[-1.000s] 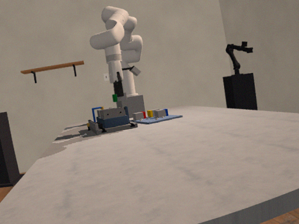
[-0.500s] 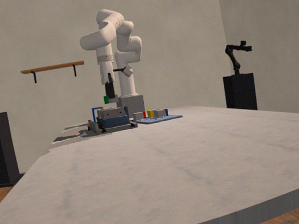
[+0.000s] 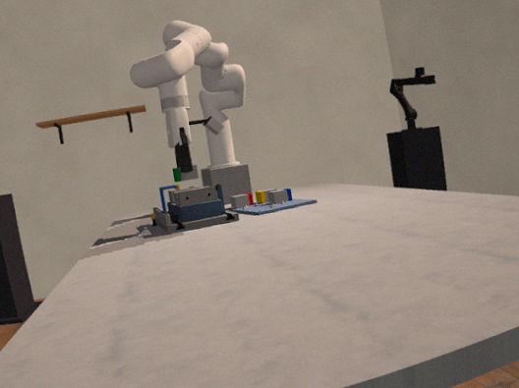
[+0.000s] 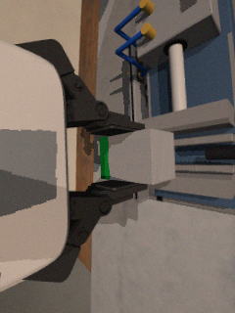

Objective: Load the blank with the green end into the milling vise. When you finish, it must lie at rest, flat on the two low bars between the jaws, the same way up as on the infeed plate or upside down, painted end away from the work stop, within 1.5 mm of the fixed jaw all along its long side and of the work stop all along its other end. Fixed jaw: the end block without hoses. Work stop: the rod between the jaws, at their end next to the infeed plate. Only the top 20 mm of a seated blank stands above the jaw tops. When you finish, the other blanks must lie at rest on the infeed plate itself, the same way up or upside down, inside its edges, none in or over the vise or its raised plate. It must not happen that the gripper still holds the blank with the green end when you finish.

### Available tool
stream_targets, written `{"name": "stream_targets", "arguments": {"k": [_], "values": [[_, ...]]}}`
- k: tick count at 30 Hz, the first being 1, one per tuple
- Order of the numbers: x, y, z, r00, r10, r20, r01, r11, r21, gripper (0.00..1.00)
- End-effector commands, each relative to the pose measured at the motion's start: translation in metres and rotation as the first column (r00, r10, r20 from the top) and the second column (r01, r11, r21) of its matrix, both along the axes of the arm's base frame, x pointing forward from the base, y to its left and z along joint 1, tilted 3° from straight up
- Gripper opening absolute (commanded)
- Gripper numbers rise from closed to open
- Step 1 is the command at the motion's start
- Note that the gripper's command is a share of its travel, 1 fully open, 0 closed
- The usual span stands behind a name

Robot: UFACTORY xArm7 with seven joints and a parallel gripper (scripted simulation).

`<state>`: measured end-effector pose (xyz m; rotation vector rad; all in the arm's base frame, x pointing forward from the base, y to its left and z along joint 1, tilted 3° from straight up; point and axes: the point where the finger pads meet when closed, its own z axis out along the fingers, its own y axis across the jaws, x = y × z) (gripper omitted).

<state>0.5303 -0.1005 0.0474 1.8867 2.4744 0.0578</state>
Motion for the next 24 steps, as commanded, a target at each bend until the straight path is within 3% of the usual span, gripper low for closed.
{"name": "stream_targets", "arguments": {"k": [1, 24], "values": [[0.0068, -0.0068, 0.002, 1.0, 0.0, 0.0, 0.0, 1.0, 0.0, 0.0], [0.001, 0.0008, 0.0022, 1.0, 0.001, 0.0, -0.001, 1.0, 0.0, 0.0]]}}
